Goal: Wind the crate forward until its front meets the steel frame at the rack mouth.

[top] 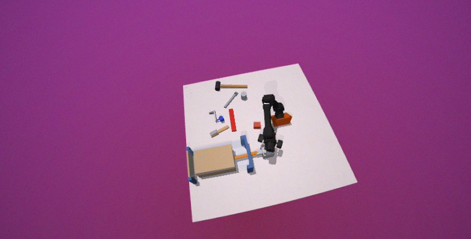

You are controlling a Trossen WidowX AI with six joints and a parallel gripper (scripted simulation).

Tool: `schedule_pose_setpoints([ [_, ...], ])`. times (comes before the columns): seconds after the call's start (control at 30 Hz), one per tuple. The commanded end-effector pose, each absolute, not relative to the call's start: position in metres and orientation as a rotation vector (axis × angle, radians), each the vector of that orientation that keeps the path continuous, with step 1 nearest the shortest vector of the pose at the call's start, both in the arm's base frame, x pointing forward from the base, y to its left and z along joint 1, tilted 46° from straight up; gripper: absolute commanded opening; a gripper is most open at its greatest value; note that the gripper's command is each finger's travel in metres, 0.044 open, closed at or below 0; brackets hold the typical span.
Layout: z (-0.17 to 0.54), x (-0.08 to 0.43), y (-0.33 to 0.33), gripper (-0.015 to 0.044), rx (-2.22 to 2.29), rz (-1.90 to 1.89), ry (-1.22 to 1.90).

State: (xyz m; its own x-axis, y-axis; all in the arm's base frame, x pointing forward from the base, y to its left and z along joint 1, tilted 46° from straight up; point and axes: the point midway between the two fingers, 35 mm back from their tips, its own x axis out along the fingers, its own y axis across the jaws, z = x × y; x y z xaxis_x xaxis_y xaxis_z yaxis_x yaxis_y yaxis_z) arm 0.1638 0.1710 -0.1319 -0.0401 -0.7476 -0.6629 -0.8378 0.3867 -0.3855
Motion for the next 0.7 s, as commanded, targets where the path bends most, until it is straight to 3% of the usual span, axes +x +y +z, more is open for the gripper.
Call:
schedule_pose_setpoints([
  [0.0, -0.1352, 0.1625, 0.1687, 0.0, -1.354, 0.105, 1.807],
  [0.37, -0.1354, 0.1621, 0.169, 0.0, -1.338, 0.088, 1.804],
  [0.67, -0.1322, 0.1629, 0.1716, 0.0236, -1.346, 0.097, 1.799],
])
